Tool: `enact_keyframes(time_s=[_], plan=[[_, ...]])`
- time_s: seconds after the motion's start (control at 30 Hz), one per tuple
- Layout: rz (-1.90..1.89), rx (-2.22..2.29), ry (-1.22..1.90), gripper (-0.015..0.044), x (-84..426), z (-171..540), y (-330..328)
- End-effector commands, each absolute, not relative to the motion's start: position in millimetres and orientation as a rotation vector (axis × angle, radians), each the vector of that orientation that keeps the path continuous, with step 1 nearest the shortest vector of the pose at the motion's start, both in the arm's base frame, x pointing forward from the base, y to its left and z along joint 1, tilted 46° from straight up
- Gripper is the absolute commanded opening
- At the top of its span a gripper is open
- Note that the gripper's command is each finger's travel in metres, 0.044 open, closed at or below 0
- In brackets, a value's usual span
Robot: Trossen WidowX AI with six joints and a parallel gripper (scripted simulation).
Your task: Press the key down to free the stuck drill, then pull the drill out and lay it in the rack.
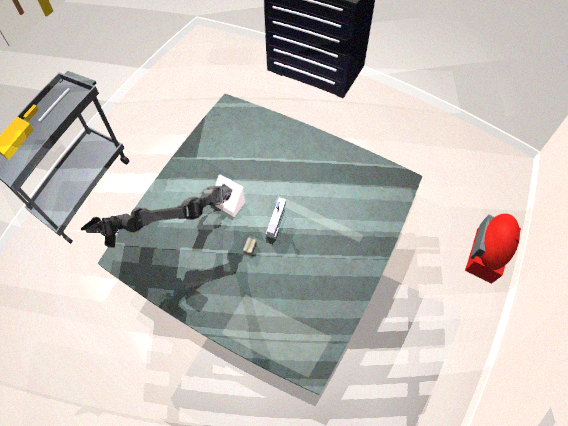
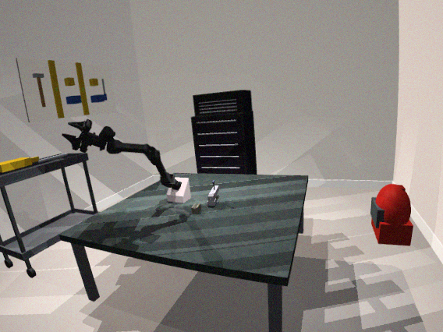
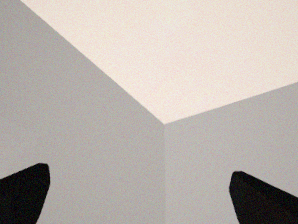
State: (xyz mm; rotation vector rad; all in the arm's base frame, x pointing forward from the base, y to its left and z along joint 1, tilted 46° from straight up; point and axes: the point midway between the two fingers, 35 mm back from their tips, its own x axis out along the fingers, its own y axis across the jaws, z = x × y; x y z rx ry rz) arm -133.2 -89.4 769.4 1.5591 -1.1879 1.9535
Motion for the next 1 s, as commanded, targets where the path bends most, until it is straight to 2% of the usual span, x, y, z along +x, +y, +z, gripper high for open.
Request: enact_keyframes(time_s=[0.0, 0.3, 0.47, 0.57, 0.67, 0.97], plan=[[1.954, 1.559, -1.188, 0.0374, -133.2, 769.4, -89.4], [1.974, 1.567, -1.184, 0.0137, -135.1, 768.1, -92.6], [2.195, 1.653, -1.145, 0.0006, -151.7, 753.0, -130.5], [2.377, 1.716, -1.110, 0.0000, -159.1, 738.6, -164.7], [2.414, 1.870, -1.108, 0.0000, -143.1, 732.9, -187.7], [2.946, 2.008, -1.023, 0.0000, -121.8, 678.1, -288.8]])
